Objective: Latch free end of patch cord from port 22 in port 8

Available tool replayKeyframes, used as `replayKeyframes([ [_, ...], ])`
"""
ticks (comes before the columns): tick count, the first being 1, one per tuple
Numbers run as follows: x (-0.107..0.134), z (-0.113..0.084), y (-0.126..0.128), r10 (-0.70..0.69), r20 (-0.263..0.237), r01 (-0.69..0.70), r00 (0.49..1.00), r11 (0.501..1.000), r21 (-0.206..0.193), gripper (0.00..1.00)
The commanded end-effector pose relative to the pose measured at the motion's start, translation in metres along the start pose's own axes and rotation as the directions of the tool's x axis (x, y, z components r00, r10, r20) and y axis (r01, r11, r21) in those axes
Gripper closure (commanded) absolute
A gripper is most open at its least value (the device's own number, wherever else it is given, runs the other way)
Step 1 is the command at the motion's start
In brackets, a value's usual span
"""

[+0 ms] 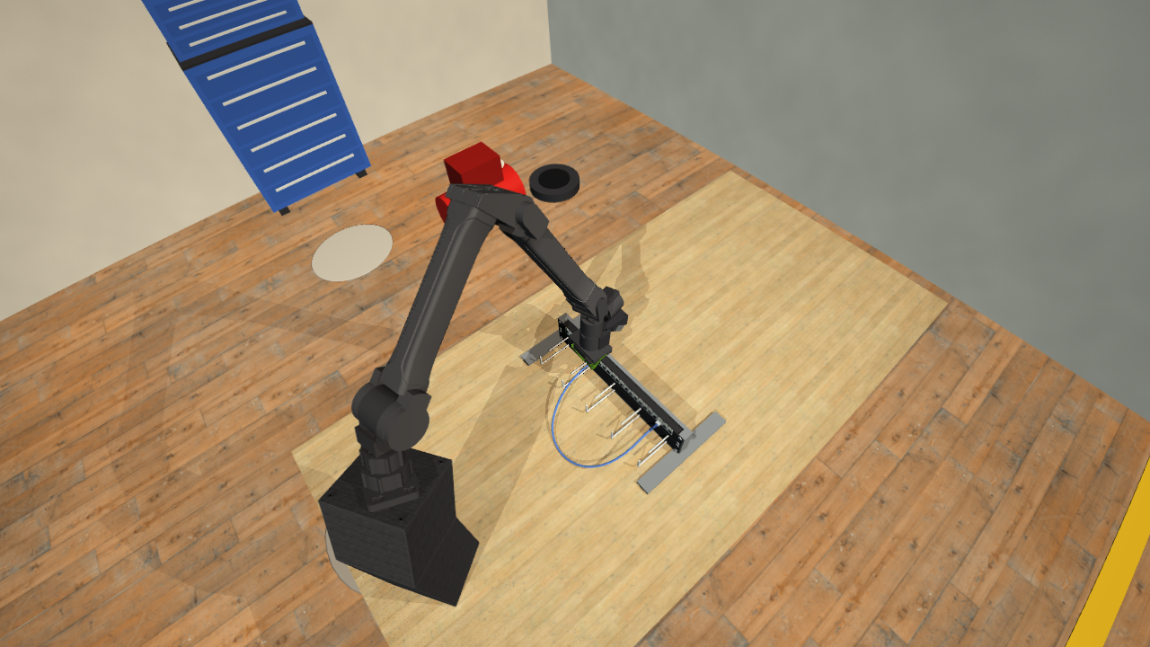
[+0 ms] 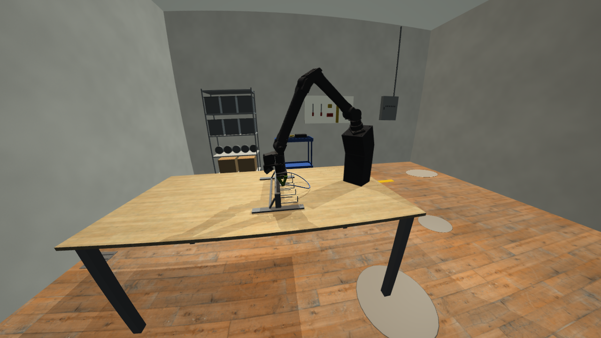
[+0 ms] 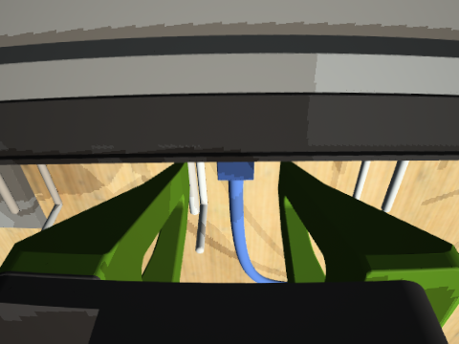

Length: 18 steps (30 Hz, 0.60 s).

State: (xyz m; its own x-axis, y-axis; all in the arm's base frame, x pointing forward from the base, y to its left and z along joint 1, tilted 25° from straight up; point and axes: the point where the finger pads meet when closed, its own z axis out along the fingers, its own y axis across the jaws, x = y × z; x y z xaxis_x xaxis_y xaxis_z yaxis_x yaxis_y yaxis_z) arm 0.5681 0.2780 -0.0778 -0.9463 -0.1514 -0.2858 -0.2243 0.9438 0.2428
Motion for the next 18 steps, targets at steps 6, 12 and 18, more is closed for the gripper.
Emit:
replayKeyframes([
  [6,-0.0038,0.0001,-0.0028,0.010,0.001,-0.010,1.000,1.000,0.004,0.64],
  [12,-0.0058,-0.0034,-0.0016,0.008,0.007,-0.009,1.000,1.000,0.003,0.64],
  [18,-0.0066,-0.0051,-0.0010,0.008,0.010,-0.008,1.000,1.000,0.002,0.64],
])
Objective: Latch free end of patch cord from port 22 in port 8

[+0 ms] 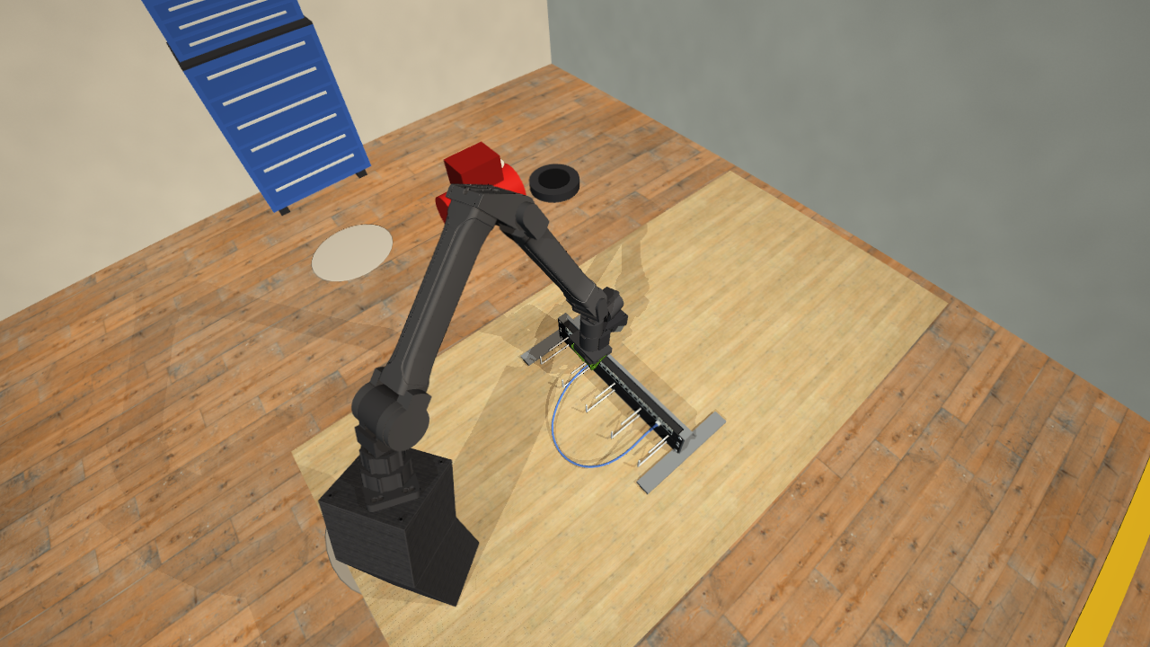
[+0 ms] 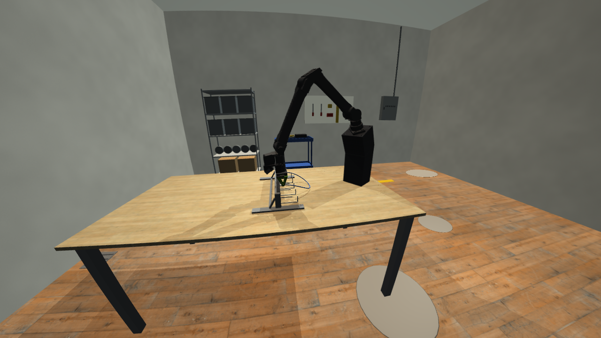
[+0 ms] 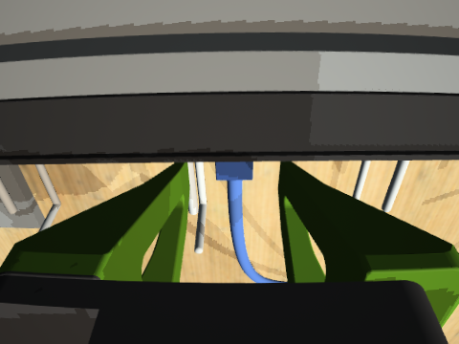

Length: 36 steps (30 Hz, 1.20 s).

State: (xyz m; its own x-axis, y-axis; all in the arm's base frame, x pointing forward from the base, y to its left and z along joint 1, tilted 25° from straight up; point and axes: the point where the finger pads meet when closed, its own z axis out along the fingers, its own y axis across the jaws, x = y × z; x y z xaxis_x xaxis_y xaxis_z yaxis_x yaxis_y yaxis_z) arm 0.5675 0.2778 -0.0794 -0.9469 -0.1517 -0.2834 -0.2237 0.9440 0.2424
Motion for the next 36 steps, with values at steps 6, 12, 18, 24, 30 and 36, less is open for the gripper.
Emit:
replayKeyframes([
  [6,-0.008,-0.008,0.000,0.007,0.015,-0.007,1.000,1.000,0.001,0.64],
  [12,-0.009,-0.010,0.000,0.007,0.017,-0.007,1.000,1.000,0.000,0.64],
  [18,-0.010,-0.016,0.001,0.006,0.021,-0.006,1.000,1.000,-0.001,0.64],
  [24,-0.010,-0.030,-0.001,0.006,0.025,-0.006,1.000,1.000,0.000,0.64],
  [30,-0.010,-0.048,-0.003,0.003,0.027,-0.003,1.000,1.000,0.000,0.64],
  [36,-0.008,-0.061,-0.002,-0.001,0.028,0.001,1.000,1.000,-0.002,0.64],
])
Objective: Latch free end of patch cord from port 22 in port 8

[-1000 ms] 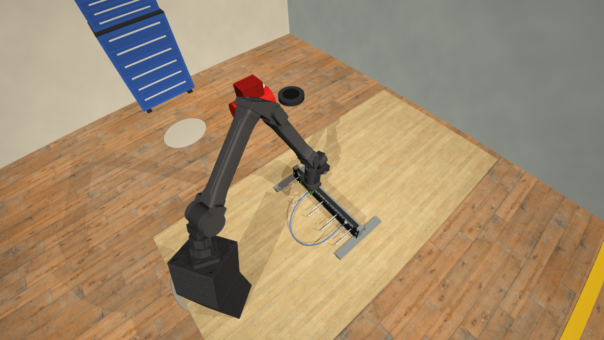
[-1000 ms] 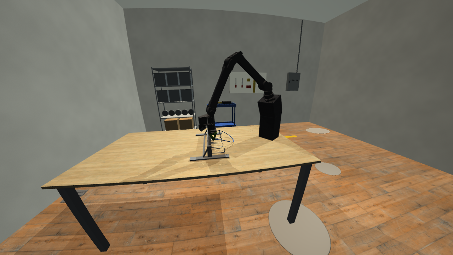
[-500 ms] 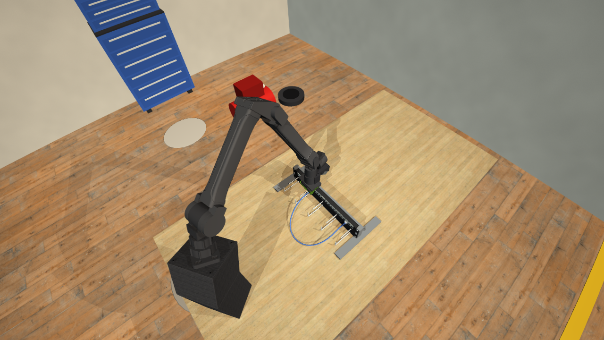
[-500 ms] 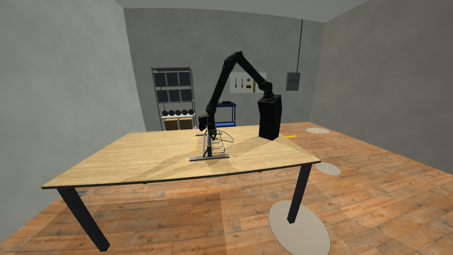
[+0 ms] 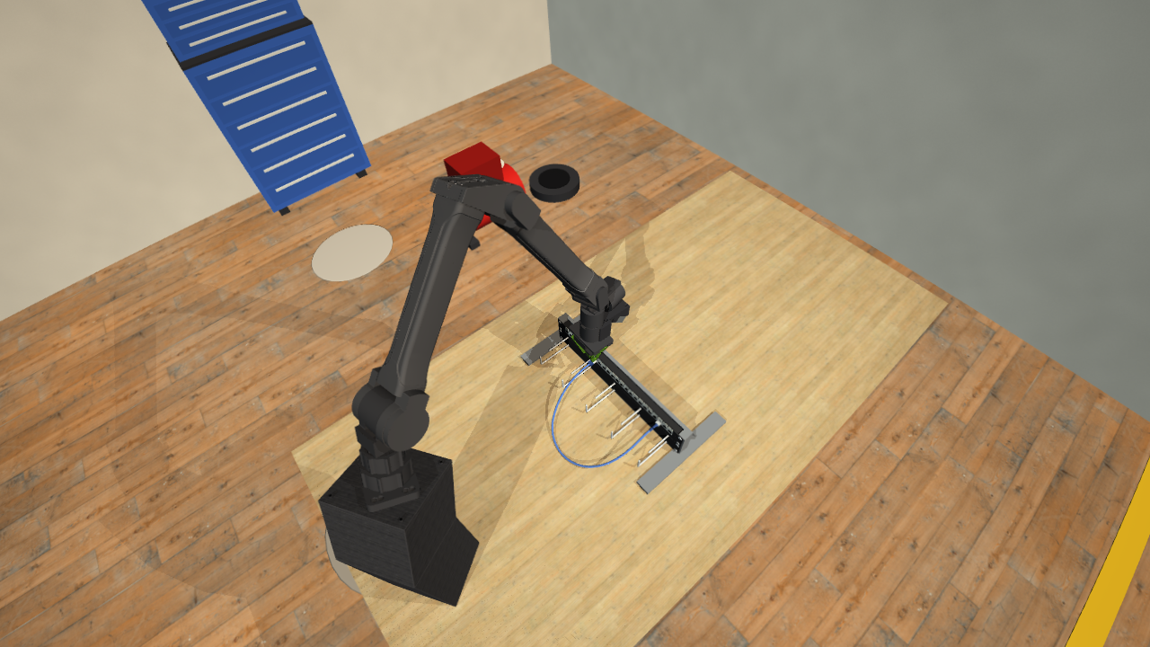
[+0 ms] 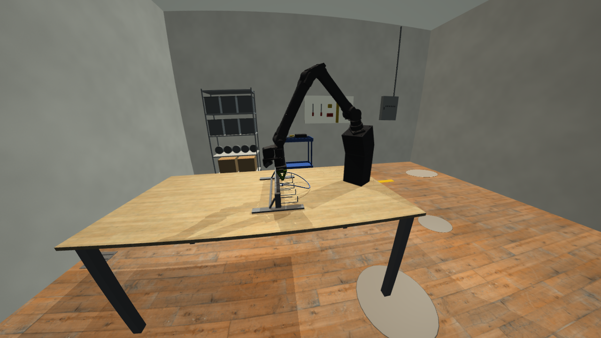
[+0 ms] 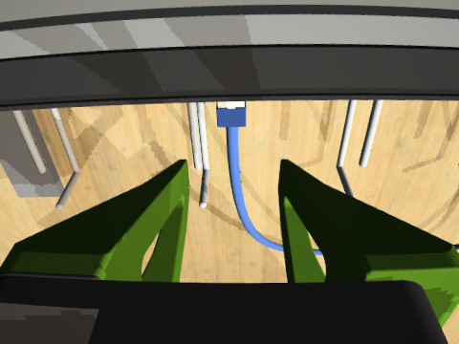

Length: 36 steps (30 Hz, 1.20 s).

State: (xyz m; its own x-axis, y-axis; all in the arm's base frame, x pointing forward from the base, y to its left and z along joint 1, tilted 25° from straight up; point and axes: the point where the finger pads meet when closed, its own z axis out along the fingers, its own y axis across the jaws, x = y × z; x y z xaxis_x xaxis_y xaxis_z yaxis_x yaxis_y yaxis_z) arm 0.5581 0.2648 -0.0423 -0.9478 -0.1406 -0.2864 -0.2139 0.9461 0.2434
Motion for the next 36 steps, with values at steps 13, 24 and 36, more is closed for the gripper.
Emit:
replayKeyframes([
  [13,-0.006,-0.055,-0.002,-0.010,0.022,0.010,1.000,1.000,-0.003,0.64],
  [24,-0.002,-0.052,0.004,-0.022,0.013,0.022,1.000,1.000,-0.005,0.64],
  [36,-0.009,-0.058,0.011,-0.036,0.035,0.036,0.999,0.999,-0.014,0.64],
])
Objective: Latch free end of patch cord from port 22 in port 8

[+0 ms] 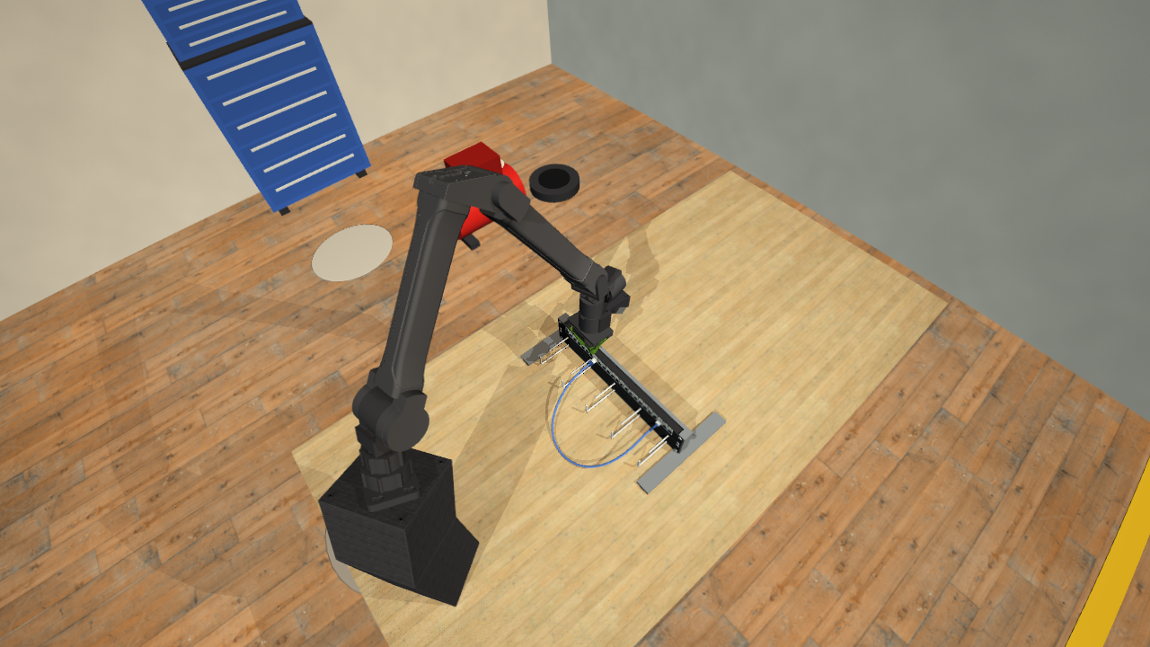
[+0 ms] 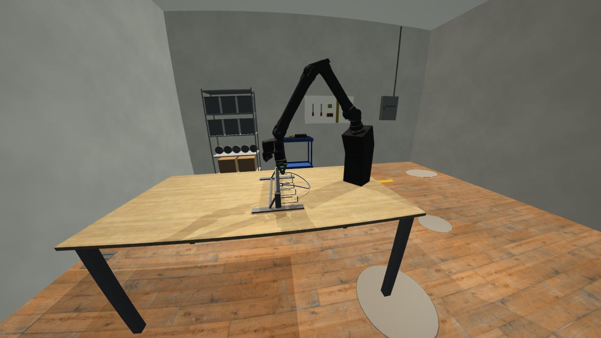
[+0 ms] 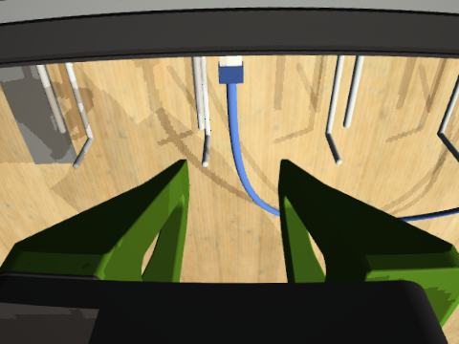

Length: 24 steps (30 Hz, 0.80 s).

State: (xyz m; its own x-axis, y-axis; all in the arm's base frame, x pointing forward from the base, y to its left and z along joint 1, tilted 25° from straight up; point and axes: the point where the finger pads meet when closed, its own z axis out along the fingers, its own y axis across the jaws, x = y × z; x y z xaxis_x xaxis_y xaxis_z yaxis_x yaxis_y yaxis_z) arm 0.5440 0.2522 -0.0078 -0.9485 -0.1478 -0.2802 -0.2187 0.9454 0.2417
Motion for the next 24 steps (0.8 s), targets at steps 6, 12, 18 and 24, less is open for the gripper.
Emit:
replayKeyframes([
  [6,-0.0160,-0.0207,0.0137,-0.034,0.049,0.035,0.998,0.999,-0.016,1.00],
  [12,-0.0152,-0.0171,0.0104,-0.031,0.045,0.031,0.999,0.999,-0.014,1.00],
  [18,-0.0147,-0.0144,0.0079,-0.027,0.042,0.028,0.999,1.000,-0.012,1.00],
  [24,-0.0144,-0.0119,0.0057,-0.025,0.041,0.025,0.999,1.000,-0.011,1.00],
])
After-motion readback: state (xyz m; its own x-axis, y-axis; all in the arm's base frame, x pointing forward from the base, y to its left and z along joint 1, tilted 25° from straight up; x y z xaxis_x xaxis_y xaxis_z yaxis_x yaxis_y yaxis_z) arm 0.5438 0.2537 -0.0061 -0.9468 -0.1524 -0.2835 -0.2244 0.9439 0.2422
